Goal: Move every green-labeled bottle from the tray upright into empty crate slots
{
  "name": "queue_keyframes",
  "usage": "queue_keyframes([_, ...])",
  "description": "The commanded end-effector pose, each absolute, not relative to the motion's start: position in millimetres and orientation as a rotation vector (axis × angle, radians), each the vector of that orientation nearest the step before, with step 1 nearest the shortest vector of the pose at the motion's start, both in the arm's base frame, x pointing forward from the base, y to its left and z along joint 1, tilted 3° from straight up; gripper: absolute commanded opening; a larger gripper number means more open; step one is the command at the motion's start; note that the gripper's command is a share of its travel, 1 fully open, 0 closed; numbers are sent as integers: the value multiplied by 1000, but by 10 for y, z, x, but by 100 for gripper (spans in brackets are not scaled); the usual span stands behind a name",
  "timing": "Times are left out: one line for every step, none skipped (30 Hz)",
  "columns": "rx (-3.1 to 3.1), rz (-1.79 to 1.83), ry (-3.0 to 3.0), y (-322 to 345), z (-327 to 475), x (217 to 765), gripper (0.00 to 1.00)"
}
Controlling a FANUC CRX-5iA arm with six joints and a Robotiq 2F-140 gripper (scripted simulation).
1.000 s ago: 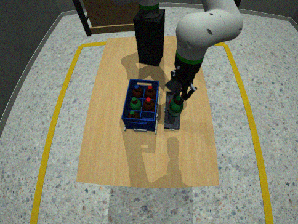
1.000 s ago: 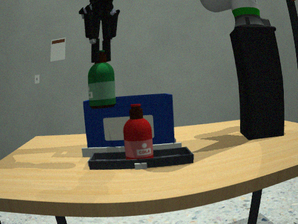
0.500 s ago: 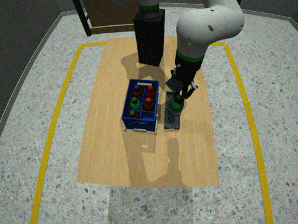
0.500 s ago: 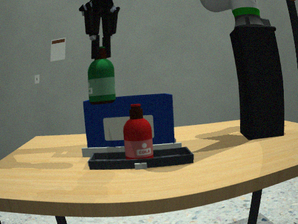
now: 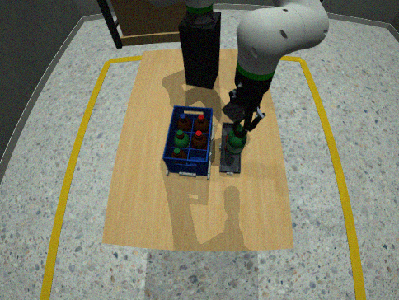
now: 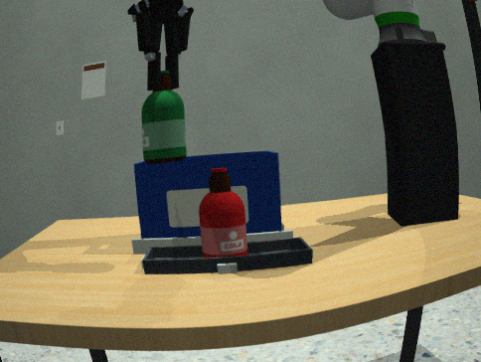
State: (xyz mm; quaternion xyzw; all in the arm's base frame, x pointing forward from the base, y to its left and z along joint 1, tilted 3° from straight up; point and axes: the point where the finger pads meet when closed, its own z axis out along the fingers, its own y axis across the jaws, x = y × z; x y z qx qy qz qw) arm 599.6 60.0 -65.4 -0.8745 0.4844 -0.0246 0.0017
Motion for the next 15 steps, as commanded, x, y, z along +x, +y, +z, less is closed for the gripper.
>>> queue_keyframes([-2743, -80, 1519, 601, -629, 6005, 10])
queue_keyframes([-2743, -80, 1519, 602, -624, 6004, 10])
queue_keyframes([-2743, -80, 1519, 602, -619, 6004, 10])
queue_keyframes([-2743, -80, 1519, 602, -615, 6004, 10])
queue_keyframes([-2743, -80, 1519, 602, -610, 6004, 10])
queue_keyframes([-2743, -80, 1519, 602, -606, 6003, 10])
queue_keyframes([-2743, -80, 1519, 602, -602, 6003, 10])
queue_keyframes([-2743, -80, 1519, 602, -598, 6003, 10])
queue_keyframes([-2743, -80, 1519, 602, -598, 6003, 10])
queue_keyframes([-2743, -80, 1519, 602, -598, 6003, 10])
queue_keyframes([-2743, -80, 1519, 603, -594, 6003, 10])
queue_keyframes([-2743, -80, 1519, 603, -591, 6003, 10])
queue_keyframes([-2743, -80, 1519, 603, -587, 6002, 10])
queue_keyframes([-2743, -80, 1519, 603, -584, 6002, 10])
queue_keyframes([-2743, -80, 1519, 603, -581, 6002, 10])
